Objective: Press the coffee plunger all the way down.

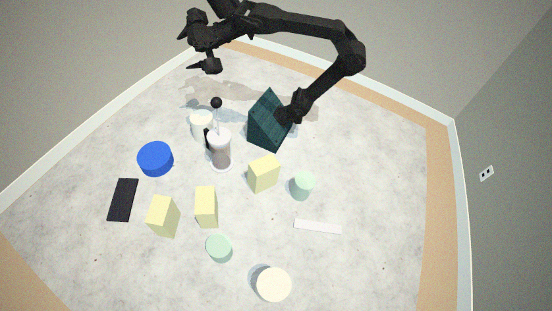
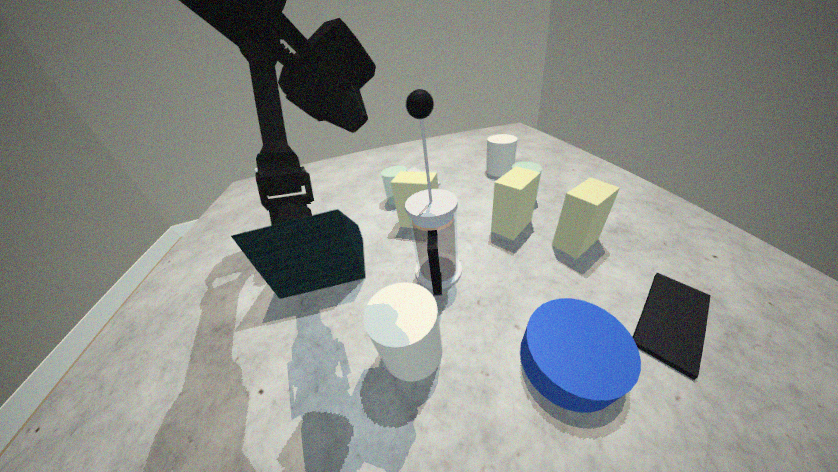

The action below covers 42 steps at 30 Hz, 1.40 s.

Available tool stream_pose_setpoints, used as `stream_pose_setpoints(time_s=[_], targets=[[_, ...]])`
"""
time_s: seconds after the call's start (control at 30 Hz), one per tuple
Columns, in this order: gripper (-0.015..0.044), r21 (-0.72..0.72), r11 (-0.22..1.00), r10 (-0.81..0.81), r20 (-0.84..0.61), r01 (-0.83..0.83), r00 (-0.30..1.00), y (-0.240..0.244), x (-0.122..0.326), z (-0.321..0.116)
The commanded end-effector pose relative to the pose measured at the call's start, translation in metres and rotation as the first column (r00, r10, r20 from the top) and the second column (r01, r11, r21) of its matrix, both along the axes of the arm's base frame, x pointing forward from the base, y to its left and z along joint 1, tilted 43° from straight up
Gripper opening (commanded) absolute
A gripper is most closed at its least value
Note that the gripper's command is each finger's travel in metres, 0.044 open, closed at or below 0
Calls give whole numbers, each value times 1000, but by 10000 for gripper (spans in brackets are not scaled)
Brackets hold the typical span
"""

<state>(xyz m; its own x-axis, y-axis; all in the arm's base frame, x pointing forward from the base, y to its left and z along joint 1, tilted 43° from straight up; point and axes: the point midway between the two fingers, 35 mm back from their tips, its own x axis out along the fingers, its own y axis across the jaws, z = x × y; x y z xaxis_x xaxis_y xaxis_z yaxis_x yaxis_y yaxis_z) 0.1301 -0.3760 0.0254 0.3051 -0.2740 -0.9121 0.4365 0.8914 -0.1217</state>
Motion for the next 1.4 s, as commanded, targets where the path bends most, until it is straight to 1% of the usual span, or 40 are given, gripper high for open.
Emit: stream_pose_setpoints(time_s=[0.0, 0.17, 0.27, 0.4, 0.63, 1.37], targets=[[440, 159, 986, -82, 221, 47, 972, 33, 20, 40], [440, 412, 910, -244, 445, 45, 862, 83, 37, 102], [440, 526, 851, -334, 514, 18, 790, 106, 43, 133], [440, 533, 846, -341, 518, 15, 785, 113, 44, 128], [440, 533, 846, -340, 519, 15, 784, 147, 46, 91], [440, 532, 847, -341, 517, 17, 785, 147, 68, 74]])
